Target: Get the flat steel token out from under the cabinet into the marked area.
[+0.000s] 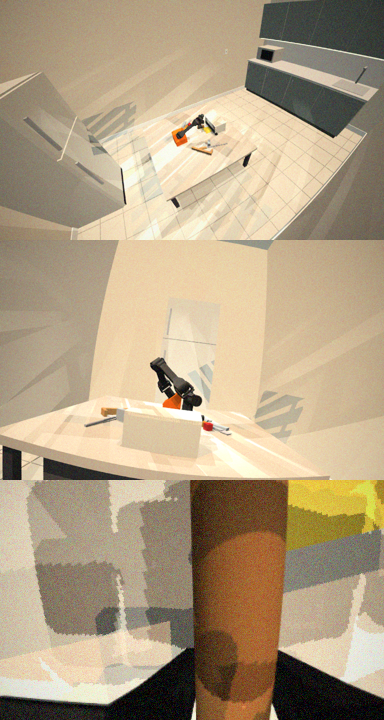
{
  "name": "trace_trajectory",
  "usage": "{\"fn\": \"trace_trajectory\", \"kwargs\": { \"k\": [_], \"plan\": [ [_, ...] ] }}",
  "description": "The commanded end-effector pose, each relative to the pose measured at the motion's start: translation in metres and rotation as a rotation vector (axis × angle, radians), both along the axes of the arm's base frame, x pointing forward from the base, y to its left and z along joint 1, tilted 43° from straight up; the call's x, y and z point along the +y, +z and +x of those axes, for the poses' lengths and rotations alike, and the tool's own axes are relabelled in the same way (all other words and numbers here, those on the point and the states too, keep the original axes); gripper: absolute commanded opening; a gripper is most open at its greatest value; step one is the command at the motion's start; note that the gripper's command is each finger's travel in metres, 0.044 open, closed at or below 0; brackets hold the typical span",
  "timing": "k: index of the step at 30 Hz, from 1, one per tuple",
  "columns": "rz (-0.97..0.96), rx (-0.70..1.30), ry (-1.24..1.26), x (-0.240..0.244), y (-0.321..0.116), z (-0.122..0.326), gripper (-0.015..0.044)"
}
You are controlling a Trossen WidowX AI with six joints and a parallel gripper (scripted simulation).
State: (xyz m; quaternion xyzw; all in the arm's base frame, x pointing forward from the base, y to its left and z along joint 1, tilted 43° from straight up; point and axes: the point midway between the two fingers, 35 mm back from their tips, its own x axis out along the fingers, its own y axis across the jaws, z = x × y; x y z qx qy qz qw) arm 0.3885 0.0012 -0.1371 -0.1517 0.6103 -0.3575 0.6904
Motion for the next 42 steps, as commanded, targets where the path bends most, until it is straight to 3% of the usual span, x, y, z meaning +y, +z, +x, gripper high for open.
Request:
{"fn": "trace_trajectory", "kwargs": {
  "k": [1,42],
  "plan": [
    [-0.005,-0.002,-0.003,-0.006,0.004,-0.001,0.0000],
    [-0.007,0.000,-0.003,-0.034,0.030,-0.014,0.0000]
  ]
}}
